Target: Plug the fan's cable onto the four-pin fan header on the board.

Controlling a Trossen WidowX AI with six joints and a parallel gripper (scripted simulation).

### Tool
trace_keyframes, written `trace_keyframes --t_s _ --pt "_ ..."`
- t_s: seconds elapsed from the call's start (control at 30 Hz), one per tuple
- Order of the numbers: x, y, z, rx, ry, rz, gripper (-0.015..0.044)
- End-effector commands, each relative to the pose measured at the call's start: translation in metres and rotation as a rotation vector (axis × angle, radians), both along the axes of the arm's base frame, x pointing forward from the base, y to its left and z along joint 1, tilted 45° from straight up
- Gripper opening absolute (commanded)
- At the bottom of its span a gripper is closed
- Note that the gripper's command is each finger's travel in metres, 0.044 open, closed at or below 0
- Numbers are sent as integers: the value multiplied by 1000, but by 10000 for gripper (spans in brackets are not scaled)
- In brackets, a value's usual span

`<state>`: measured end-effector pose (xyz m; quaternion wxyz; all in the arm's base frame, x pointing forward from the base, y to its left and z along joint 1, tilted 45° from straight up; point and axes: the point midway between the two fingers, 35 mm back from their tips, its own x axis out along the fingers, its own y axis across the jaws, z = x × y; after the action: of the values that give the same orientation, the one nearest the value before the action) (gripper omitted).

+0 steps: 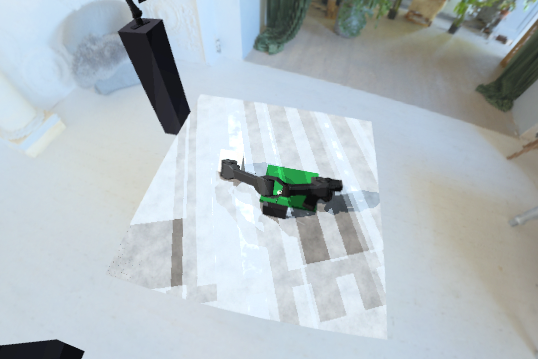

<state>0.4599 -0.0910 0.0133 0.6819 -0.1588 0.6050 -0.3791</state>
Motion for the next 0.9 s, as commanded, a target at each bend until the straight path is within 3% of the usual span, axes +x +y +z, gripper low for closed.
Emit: trace_keyframes --t_s 0.0,0.23,0.87 --pt "4 29 25 0 -13 16 0" --pt "-6 33 26 0 -9 19 0" --pt "-170 41 11 2 43 60 0"
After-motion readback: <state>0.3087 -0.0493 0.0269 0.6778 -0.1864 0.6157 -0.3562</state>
